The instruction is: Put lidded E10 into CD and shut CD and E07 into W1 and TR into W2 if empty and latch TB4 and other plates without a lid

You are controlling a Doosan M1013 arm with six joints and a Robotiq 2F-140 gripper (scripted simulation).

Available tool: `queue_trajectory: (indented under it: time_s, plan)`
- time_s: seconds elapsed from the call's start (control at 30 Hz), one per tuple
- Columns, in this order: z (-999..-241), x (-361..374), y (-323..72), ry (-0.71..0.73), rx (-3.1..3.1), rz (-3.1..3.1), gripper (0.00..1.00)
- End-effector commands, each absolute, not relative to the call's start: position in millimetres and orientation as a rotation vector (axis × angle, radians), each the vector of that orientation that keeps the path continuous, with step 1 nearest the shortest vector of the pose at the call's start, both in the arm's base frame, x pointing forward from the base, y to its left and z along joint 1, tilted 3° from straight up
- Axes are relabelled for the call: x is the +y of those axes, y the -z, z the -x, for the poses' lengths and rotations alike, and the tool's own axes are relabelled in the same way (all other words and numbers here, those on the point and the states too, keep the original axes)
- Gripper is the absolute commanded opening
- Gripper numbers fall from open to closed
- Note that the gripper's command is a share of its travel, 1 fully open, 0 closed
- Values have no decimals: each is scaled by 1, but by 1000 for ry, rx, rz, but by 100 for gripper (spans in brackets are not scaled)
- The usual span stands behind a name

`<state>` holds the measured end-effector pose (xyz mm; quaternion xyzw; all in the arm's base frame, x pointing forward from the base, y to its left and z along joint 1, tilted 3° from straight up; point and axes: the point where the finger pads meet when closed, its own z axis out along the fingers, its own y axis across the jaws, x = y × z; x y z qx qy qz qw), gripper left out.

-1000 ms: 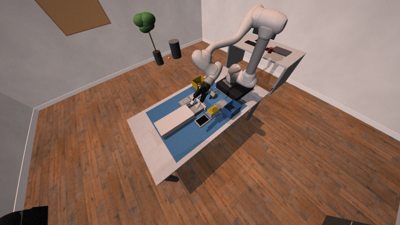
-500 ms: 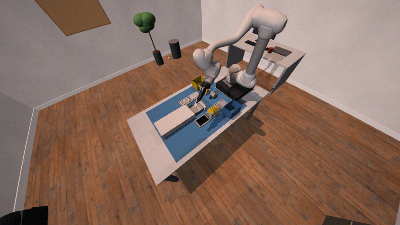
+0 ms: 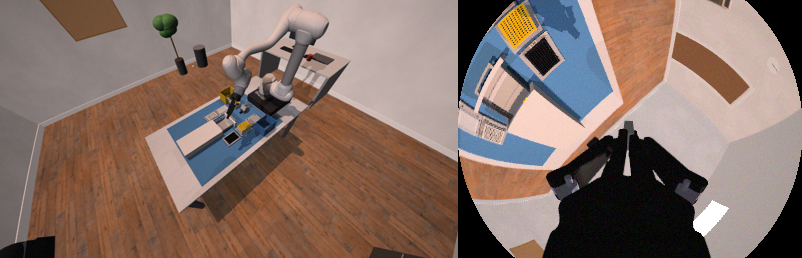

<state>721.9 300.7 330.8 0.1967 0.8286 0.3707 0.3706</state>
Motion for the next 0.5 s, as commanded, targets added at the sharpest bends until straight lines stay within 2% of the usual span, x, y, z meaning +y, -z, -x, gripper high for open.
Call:
queue_trajectory:
  time_s: [0.0, 0.47]
  plan:
    - [-719, 302, -330, -902, 2136, -356, 0]
    - [-700, 305, -321, -726, 2150, 112, 0]
